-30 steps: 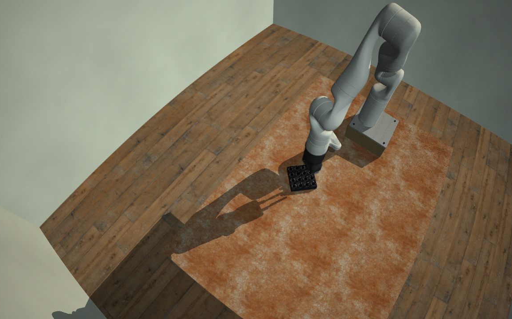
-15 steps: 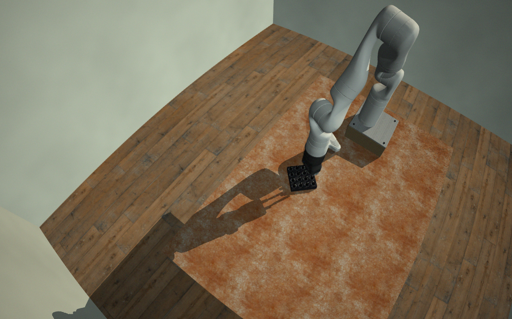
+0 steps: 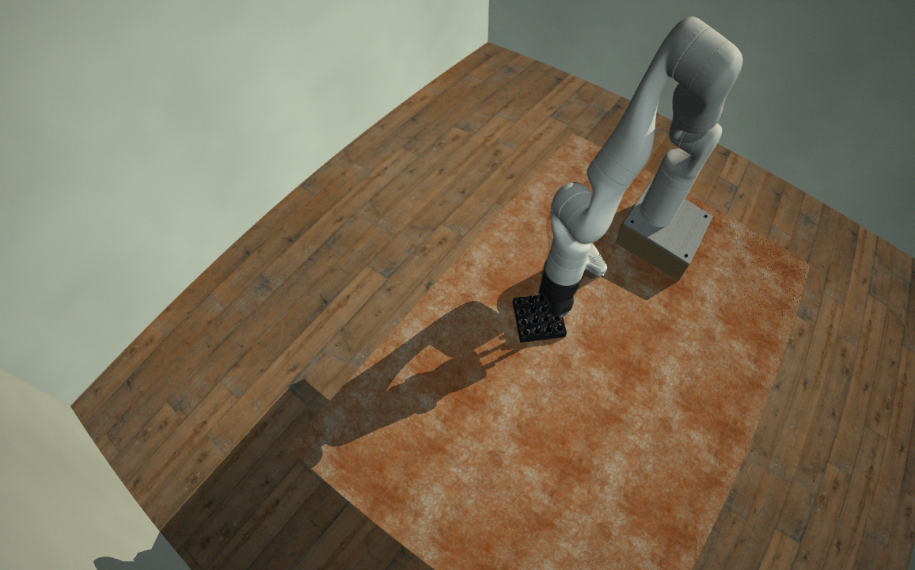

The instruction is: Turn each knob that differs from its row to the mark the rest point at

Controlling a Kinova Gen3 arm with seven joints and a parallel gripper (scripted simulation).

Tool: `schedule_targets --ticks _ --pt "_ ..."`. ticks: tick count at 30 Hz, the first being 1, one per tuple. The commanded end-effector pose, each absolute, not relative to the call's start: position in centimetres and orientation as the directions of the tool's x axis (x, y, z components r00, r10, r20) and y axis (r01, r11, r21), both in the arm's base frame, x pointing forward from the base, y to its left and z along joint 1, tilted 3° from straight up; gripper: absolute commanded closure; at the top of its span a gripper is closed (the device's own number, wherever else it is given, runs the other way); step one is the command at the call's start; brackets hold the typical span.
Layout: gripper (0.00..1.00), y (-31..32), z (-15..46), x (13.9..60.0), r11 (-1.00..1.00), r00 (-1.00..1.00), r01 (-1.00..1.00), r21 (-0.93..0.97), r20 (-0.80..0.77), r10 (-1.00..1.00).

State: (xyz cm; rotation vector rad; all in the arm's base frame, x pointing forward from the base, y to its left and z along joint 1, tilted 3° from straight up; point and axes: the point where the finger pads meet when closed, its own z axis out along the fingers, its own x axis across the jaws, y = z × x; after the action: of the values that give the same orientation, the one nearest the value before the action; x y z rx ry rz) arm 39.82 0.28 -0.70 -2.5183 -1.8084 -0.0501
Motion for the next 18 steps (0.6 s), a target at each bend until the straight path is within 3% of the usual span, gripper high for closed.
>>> schedule_targets --ticks 1,18 --pt "0.54 0.2 -1.0 39.7 -0.320 0.321 0.947 -0.017 0.049 0.946" --pt "0.54 0.3 -2.3 39.7 -0.320 0.321 0.947 -0.017 0.049 0.946"
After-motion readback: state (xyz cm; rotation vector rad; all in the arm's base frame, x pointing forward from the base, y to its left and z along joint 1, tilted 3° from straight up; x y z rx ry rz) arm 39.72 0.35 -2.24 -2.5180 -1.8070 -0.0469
